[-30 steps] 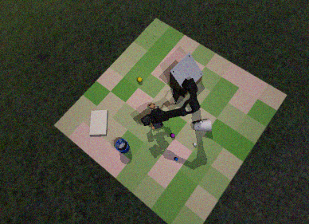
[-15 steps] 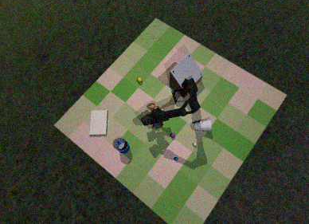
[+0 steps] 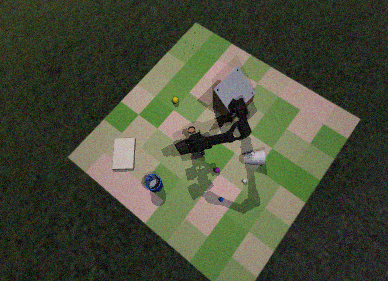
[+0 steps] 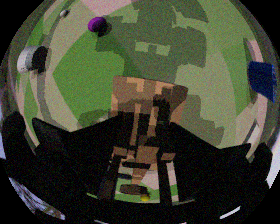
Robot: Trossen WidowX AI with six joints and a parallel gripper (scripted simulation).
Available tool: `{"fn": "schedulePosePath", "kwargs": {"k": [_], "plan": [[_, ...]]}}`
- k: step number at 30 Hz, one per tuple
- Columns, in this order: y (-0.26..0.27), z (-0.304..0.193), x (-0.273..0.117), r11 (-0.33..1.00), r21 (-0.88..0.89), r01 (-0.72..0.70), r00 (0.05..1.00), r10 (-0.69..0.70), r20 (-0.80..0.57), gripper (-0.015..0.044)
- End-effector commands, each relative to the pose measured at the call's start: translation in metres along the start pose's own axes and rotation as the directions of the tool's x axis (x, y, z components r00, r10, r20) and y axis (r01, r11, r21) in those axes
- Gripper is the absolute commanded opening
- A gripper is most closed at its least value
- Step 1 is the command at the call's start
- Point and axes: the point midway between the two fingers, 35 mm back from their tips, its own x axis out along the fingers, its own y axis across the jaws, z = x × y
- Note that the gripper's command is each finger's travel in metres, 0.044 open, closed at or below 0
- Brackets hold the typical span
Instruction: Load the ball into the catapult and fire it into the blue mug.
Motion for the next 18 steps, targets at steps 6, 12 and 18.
{"fn": "schedulePosePath", "kwargs": {"k": [6,12,18], "plan": [[-0.0022,0.0051,-0.0155,0.991,0.134,0.021,1.000,-0.022,0.004,0.0000],[-0.0029,0.0047,-0.0150,0.943,0.333,0.018,1.000,-0.021,0.004,0.0000],[-0.0054,0.0040,-0.0146,0.858,0.514,0.015,1.000,-0.020,0.004,0.0000]]}}
